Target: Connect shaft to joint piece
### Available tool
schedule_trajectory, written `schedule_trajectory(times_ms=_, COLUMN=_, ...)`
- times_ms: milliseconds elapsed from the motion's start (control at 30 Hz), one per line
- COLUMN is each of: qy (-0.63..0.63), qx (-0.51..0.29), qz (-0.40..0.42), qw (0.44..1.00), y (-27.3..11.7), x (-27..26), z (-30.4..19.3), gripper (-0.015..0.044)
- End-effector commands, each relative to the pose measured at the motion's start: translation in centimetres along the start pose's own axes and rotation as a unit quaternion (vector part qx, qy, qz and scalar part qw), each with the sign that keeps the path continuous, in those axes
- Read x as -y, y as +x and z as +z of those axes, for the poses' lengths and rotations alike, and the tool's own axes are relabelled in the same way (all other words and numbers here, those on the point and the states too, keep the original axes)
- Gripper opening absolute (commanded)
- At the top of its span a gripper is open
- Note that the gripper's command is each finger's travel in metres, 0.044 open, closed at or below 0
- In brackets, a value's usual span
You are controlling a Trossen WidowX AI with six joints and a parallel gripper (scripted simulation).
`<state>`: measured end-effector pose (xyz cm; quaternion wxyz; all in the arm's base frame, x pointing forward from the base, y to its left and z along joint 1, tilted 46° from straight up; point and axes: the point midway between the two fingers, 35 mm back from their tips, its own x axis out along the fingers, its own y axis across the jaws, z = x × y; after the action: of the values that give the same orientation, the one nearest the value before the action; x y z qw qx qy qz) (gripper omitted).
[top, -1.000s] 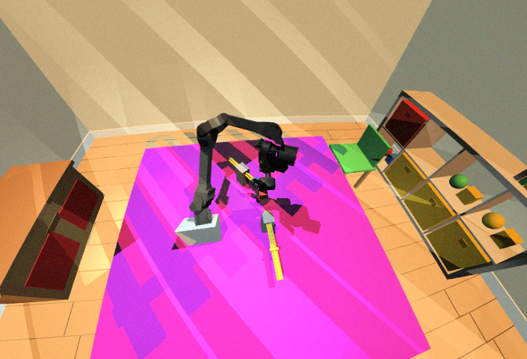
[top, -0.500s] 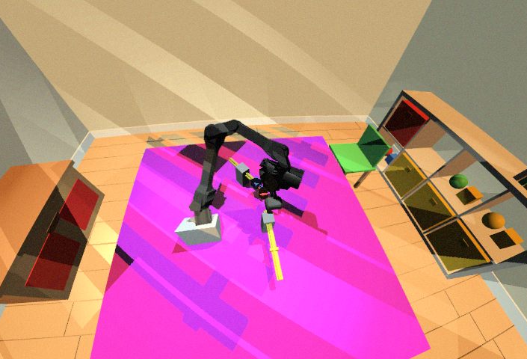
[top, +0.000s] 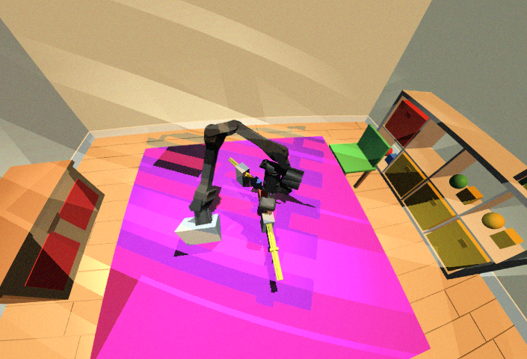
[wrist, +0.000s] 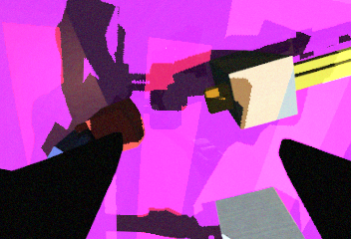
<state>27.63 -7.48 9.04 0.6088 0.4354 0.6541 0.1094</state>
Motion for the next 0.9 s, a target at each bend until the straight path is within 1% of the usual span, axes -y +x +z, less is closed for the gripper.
schedule_trajectory(times_ms=0, qy=0.061, qx=-0.001, qz=0.003, qw=0.998, y=0.26, x=0.03, z=-0.02, gripper=0.044)
schedule_trajectory(times_ms=433, qy=0.25, qx=-0.003, qz=0.006, qw=0.968, y=0.75, x=0.07, z=-0.02, gripper=0.044)
schedule_trajectory(times_ms=867, qy=0.429, qx=-0.007, qz=0.007, qw=0.903, y=1.24, x=0.11, z=-0.04, gripper=0.044)
